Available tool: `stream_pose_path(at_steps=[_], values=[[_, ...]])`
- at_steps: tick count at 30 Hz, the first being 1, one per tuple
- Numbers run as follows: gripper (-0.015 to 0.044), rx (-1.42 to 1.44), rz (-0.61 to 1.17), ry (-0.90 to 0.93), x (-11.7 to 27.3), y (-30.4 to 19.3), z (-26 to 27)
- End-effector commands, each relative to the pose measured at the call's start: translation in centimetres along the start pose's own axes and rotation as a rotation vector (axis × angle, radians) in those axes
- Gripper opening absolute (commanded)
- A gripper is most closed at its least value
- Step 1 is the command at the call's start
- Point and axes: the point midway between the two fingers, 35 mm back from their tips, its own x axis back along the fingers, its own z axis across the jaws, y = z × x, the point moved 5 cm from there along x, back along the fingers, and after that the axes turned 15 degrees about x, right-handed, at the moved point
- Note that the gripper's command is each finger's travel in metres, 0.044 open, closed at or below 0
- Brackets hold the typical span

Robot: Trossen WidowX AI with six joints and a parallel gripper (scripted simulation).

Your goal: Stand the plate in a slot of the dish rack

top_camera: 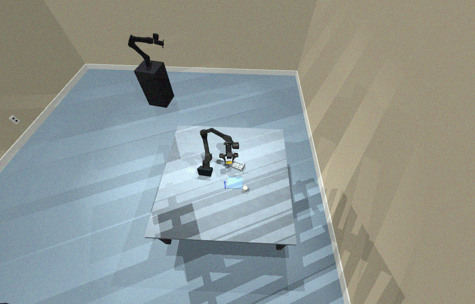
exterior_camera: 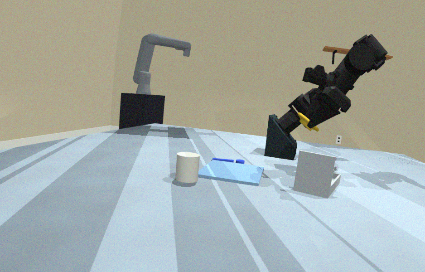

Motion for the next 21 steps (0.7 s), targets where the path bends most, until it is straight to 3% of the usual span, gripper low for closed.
stream_pose_path(at_steps=[1, 21], values=[[0.0, 0.072, -0.078, 0.003, -1.0, -0.2, 0.2], [0.0, 0.37, -0.46, 0.11, -4.2, -2.3, 1.9]])
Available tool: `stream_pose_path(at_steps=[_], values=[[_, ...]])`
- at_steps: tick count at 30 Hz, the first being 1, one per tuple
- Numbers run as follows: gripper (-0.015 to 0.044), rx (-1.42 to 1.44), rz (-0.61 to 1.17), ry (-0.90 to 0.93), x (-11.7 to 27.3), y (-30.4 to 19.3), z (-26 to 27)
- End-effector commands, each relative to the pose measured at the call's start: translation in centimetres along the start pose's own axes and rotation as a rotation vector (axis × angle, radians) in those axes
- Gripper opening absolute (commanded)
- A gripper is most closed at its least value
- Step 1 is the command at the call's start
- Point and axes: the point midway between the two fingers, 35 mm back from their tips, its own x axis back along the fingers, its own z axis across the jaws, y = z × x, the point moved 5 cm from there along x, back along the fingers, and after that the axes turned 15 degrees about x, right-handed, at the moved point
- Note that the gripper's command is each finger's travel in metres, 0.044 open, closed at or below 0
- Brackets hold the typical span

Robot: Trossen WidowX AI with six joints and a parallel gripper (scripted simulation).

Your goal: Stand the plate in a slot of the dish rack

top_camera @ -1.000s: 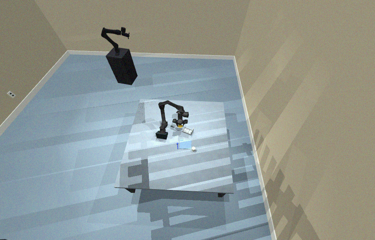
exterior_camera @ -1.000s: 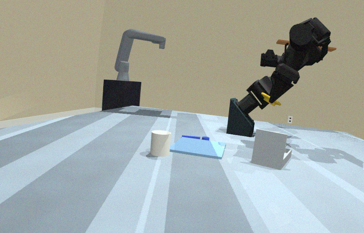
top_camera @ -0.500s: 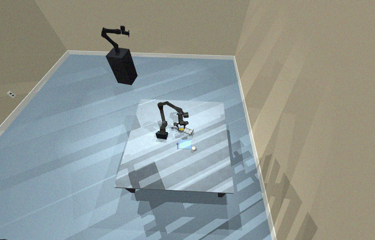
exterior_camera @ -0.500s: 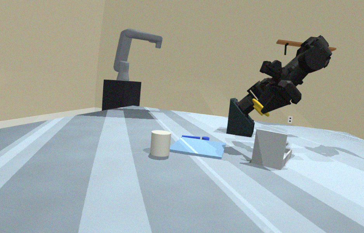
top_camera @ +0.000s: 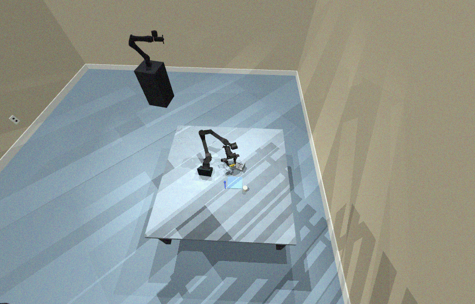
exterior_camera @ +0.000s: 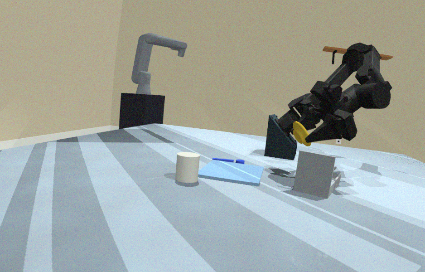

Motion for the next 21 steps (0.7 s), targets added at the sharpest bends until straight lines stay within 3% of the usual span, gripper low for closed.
stream_pose_path(at_steps=[1, 21], values=[[0.0, 0.049, -0.075, 0.025, -0.3, -0.6, 0.3], [0.0, 0.19, -0.431, 0.216, 0.0, -3.9, 1.8]])
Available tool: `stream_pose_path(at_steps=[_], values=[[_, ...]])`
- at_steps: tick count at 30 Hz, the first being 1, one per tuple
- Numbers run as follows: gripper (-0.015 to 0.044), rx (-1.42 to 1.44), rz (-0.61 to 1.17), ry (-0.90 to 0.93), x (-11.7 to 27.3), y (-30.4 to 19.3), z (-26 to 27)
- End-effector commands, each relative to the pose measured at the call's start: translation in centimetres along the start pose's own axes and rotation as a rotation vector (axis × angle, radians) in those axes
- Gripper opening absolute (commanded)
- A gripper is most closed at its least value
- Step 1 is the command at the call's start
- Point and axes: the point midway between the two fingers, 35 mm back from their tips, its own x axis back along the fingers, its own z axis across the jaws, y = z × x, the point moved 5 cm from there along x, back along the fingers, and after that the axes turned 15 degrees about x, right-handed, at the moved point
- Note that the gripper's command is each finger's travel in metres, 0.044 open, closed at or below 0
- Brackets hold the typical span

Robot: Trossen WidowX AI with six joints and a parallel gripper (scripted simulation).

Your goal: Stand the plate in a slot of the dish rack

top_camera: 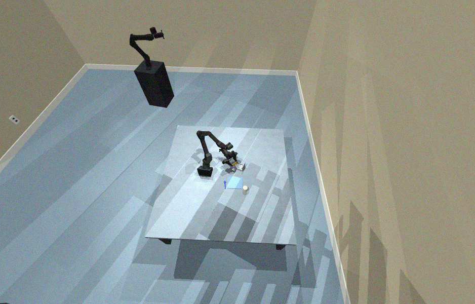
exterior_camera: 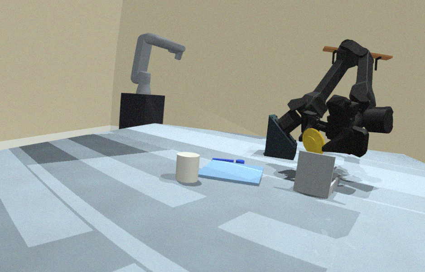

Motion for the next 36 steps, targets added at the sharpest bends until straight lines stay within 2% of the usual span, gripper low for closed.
stream_pose_path(at_steps=[1, 26, 36], values=[[0.0, 0.018, -0.068, 0.034, 0.4, -0.5, 0.1], [0.0, -0.037, -0.419, 0.262, 4.4, -3.4, -0.2], [0.0, -0.063, -0.455, 0.288, 5.0, -3.7, -0.6]])
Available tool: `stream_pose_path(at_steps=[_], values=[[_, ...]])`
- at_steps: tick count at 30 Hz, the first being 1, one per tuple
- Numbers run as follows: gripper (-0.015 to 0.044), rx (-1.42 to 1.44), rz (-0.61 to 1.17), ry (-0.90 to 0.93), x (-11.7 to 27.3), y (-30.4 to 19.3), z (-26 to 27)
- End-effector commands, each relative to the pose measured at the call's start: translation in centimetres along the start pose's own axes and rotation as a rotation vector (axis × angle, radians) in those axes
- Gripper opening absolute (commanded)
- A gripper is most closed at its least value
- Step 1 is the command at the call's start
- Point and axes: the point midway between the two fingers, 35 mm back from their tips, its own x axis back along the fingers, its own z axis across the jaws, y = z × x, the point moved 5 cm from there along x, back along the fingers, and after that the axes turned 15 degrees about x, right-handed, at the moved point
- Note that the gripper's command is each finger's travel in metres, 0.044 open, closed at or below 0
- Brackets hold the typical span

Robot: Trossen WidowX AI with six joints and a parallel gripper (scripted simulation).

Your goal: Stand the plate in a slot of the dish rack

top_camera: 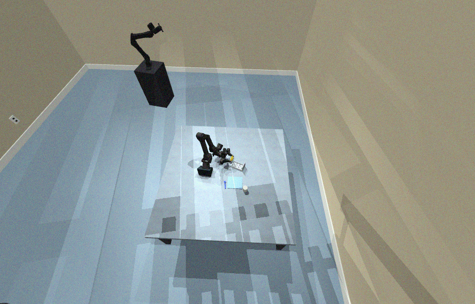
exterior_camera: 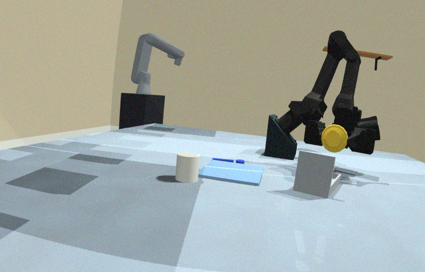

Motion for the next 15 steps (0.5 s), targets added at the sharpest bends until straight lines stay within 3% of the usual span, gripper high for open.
stream_pose_path(at_steps=[1, 15], values=[[0.0, 0.003, -0.009, -0.001, 0.1, 0.0, -0.2], [0.0, 0.001, -0.006, -0.001, -0.8, -1.6, 0.3]])
